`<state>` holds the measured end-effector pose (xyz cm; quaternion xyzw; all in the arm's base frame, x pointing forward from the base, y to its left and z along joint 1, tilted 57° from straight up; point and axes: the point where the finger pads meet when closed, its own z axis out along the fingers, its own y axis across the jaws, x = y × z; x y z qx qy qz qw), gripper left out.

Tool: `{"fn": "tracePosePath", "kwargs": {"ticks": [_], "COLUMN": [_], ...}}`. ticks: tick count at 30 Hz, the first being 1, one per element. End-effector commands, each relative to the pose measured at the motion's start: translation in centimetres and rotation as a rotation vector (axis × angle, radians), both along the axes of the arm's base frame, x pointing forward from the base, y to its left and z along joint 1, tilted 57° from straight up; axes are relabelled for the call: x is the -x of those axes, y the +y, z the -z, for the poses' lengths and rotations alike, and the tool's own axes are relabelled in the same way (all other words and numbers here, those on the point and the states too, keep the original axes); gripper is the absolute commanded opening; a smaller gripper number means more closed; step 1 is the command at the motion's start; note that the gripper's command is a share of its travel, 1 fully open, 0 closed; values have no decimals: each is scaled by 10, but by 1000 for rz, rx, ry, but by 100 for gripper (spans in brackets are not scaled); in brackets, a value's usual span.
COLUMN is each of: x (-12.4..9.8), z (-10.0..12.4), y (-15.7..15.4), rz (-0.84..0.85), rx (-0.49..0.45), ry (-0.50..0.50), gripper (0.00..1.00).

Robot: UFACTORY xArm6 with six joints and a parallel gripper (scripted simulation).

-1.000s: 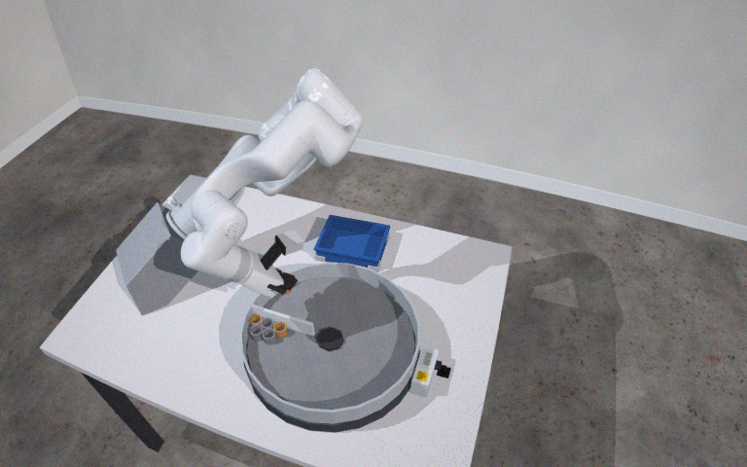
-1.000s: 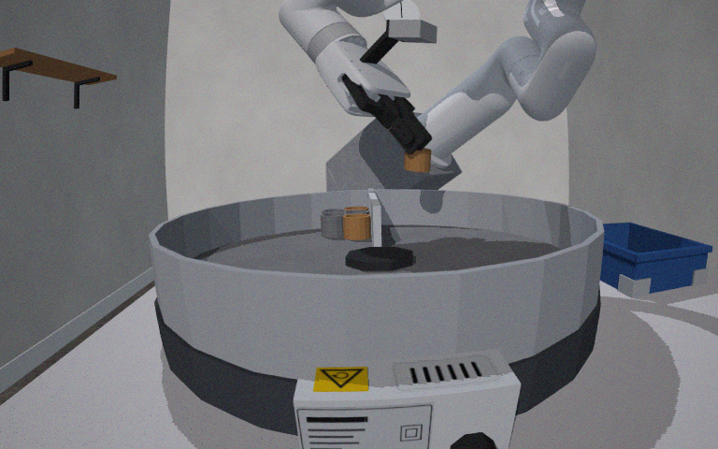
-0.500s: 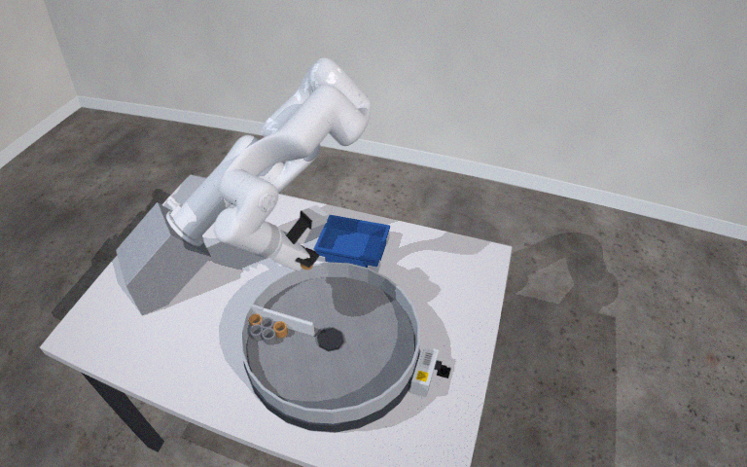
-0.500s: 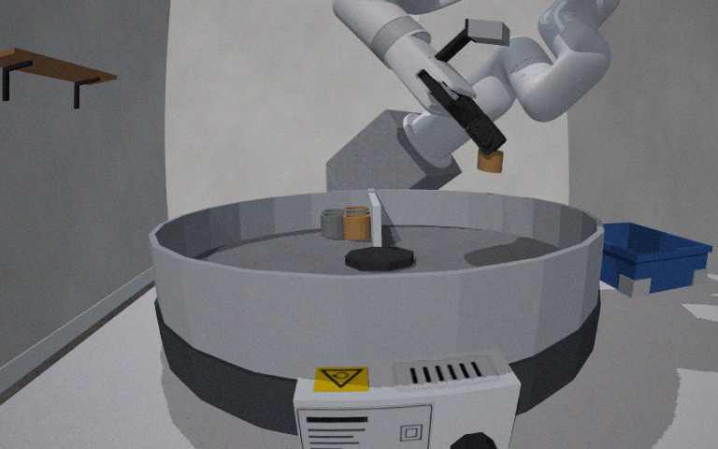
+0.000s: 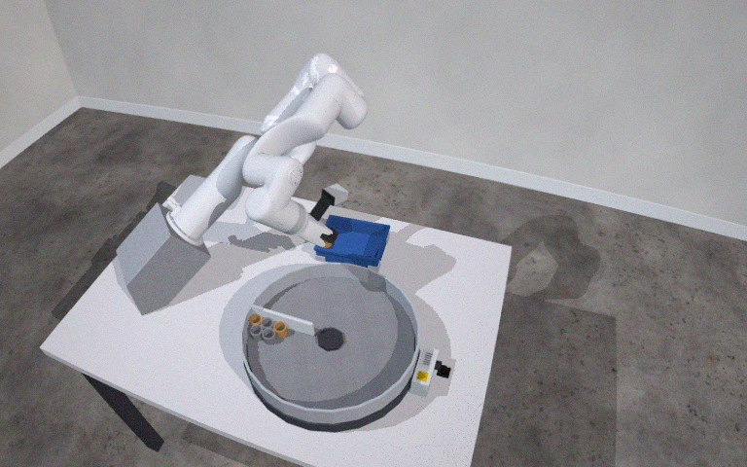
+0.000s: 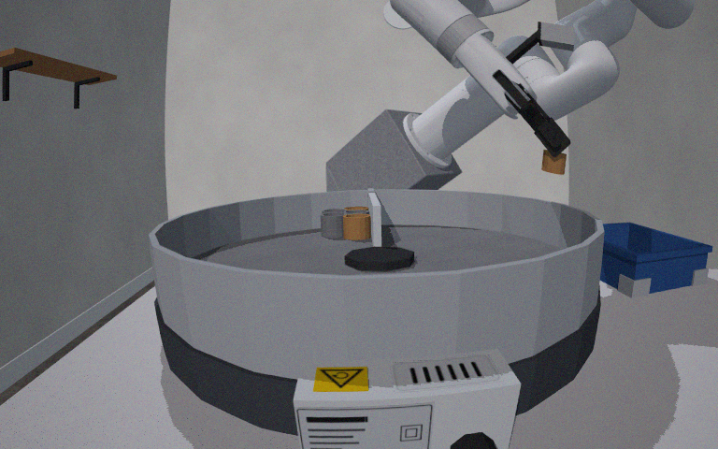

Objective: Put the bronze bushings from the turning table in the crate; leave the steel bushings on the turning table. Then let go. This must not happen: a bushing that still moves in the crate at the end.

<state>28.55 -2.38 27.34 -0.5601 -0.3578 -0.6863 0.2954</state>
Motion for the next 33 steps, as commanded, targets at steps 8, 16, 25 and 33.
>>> {"fn": "tracePosePath", "kwargs": {"ticks": [8,16,25,33], "x": [0,0,2,2], "z": [-63,-83,-96,-96], "y": [54,71,83,84], "rz": [-29,-41,-50,-51], "rx": [48,62,68,68], "ry": [-38,-51,-62,-63], "gripper": [0,0,0,0]}}
